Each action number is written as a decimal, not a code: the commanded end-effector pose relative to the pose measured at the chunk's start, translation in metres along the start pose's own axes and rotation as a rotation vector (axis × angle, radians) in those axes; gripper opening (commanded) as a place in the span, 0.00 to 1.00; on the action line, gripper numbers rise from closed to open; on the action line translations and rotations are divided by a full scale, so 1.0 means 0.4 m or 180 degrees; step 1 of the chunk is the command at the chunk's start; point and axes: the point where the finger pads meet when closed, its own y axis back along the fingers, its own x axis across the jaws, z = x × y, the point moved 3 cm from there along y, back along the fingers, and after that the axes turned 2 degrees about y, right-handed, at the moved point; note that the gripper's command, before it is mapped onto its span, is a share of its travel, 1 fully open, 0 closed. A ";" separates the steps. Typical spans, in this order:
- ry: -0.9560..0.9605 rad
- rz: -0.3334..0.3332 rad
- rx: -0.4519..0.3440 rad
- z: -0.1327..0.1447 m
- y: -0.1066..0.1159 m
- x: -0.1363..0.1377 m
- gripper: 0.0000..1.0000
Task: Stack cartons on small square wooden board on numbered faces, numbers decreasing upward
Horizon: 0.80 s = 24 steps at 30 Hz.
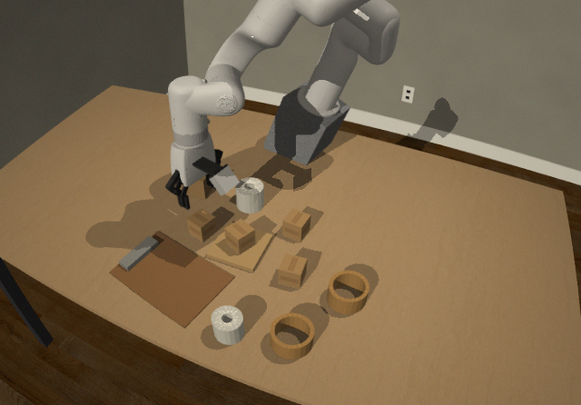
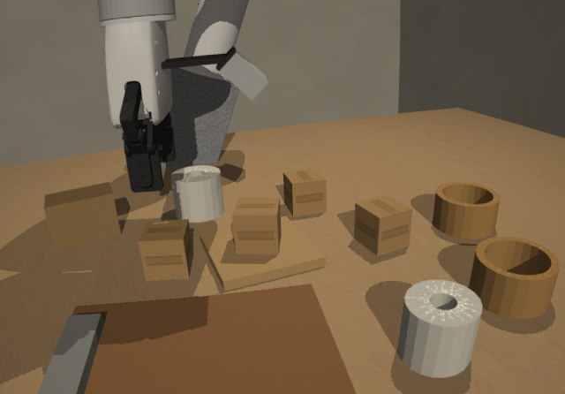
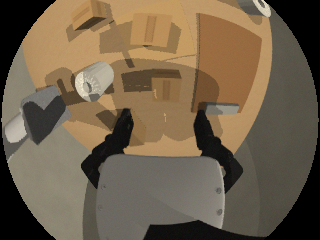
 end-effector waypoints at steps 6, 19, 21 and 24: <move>0.0000 0.0012 -0.0003 0.000 0.002 0.004 1.00; -0.0006 0.0012 0.0000 0.000 -0.014 0.006 1.00; -0.0006 0.0012 0.0000 0.000 -0.016 0.006 1.00; -0.0008 0.0012 0.0000 0.000 -0.020 0.006 1.00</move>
